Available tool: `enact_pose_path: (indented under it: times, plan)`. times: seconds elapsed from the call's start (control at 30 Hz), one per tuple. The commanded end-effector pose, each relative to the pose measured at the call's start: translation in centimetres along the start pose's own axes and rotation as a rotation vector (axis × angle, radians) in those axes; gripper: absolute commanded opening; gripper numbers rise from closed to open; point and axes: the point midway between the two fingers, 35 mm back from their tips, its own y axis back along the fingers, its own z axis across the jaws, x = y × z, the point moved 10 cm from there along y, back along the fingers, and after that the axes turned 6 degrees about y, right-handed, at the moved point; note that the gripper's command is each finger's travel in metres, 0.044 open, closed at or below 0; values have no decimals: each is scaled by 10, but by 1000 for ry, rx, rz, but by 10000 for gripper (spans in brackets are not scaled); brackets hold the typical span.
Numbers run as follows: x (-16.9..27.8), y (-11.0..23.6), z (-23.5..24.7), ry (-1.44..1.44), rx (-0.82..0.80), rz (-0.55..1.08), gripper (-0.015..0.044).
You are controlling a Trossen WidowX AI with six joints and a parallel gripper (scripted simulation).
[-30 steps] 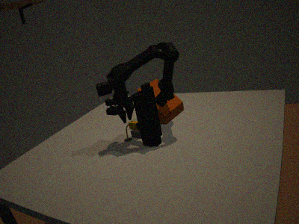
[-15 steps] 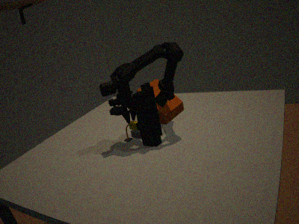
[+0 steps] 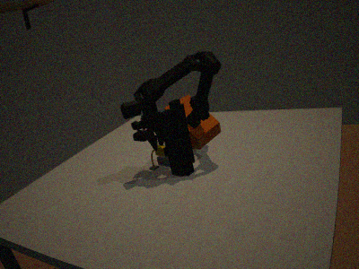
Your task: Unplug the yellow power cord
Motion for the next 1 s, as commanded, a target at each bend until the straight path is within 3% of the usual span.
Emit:
enact_pose_path:
  times: [0.0,0.3,0.97]
  plan:
    - [0,0,0,0,-1,0,81]
    - [0,0,0,0,-1,0,2]
    - [-28,2,-1,-2,-1,-4,0]
